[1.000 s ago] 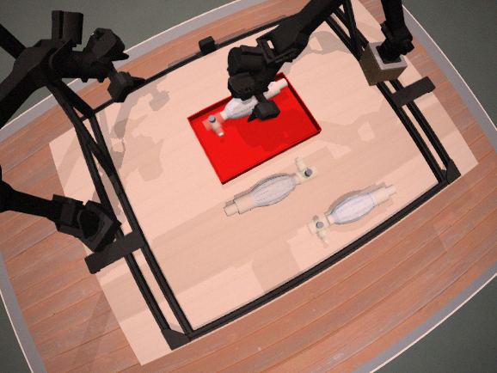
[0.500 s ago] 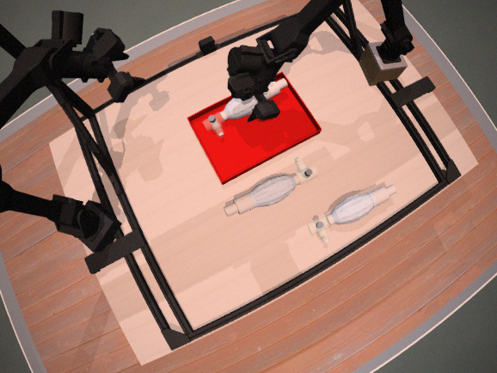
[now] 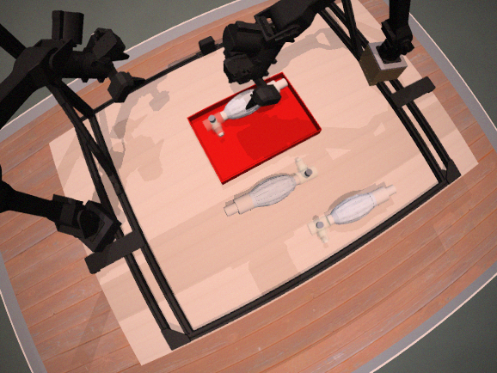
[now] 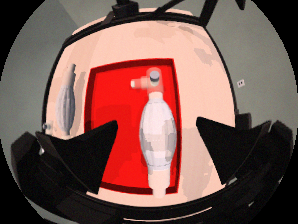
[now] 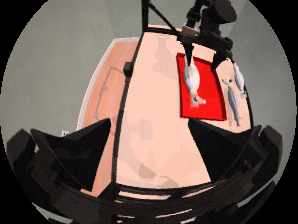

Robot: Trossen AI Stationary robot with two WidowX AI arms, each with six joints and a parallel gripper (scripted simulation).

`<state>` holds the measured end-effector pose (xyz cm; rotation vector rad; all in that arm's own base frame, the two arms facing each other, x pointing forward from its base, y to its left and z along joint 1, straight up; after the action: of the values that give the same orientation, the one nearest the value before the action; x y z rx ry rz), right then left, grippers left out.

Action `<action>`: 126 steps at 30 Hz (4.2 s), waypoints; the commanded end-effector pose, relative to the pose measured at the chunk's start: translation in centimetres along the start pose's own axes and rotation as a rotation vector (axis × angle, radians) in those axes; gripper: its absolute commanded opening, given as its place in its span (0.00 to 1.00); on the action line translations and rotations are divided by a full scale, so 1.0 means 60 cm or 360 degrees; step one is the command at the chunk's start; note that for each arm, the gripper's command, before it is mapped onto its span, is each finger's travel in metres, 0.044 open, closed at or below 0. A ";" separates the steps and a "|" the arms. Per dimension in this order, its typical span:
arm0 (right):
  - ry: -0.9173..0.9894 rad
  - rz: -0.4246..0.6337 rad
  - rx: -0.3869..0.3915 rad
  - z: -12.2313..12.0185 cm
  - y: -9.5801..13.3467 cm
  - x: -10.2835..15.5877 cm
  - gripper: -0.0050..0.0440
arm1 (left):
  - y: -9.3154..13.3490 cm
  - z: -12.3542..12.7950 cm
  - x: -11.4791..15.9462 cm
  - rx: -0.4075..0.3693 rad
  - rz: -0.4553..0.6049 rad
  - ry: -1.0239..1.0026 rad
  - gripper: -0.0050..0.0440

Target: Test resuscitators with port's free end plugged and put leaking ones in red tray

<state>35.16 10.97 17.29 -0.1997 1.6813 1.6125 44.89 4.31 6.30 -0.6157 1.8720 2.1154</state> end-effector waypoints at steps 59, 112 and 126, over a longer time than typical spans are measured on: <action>0.0001 0.0002 0.0000 0.001 0.000 0.000 1.00 | 0.190 -0.078 0.143 0.0091 0.0093 0.0015 0.94; -0.0001 0.0001 -0.0001 0.001 0.000 0.000 1.00 | 0.029 0.388 0.145 0.0050 -0.0248 -0.0065 0.94; -0.0055 0.0105 0.0114 -0.146 -0.118 -0.114 1.00 | 0.029 0.384 0.150 0.0051 -0.0232 -0.0052 0.94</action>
<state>39.85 -0.16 15.40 -0.0765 1.7268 1.5723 32.83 25.97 5.52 -0.6799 1.7835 1.9869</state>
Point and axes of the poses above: on each arm, the point midway between the two fingers, 35 mm back from their tips, its own y axis back along the fingers, its own z axis across the jaws, x = y × z, the point moved 3 cm from there along y, back along the fingers, and after that the axes turned 7 degrees about -y, right-handed, at the moved point
